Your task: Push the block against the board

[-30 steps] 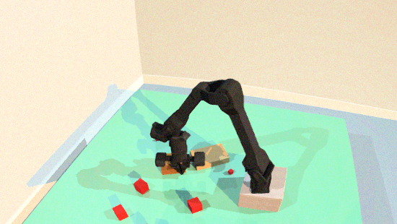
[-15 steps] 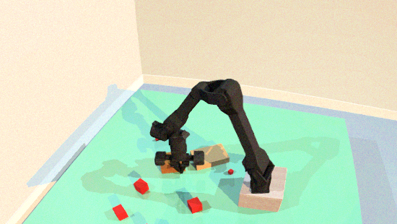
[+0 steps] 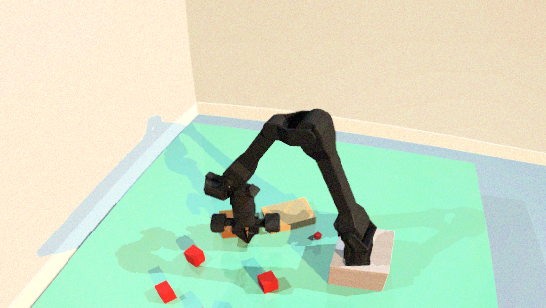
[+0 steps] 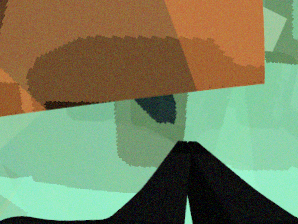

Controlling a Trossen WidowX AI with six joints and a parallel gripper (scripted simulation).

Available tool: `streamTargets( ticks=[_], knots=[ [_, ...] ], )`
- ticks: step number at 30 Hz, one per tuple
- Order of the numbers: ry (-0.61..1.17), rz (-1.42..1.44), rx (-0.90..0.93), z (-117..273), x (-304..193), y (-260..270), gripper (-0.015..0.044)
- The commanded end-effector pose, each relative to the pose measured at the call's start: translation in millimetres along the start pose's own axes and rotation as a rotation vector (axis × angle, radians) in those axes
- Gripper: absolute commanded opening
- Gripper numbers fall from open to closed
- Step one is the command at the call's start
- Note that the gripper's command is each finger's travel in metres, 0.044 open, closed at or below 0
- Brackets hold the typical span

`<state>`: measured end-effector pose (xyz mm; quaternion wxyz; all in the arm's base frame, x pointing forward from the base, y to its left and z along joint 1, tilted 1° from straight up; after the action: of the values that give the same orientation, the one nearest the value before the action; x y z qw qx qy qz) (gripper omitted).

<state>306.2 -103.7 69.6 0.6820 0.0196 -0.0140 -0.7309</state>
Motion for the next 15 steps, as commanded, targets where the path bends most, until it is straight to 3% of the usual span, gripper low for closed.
streamTargets(
  ticks=[1, 15],
  knots=[
    [-0.002, -0.002, -0.005, -1, -8, -4, 0.0],
    [0.0, 0.003, -0.001, 8, -20, -5, 0.0]
  ],
)
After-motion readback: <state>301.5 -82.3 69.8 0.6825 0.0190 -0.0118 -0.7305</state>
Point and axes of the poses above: the point midway between the two fingers, 35 mm back from their tips, its own z axis back along the fingers, its own y axis across the jaws, x = y × z, the point moved 10 cm from there along z, back along the fingers, and after that the axes turned 11 degrees about -z, right-handed, at the moved point
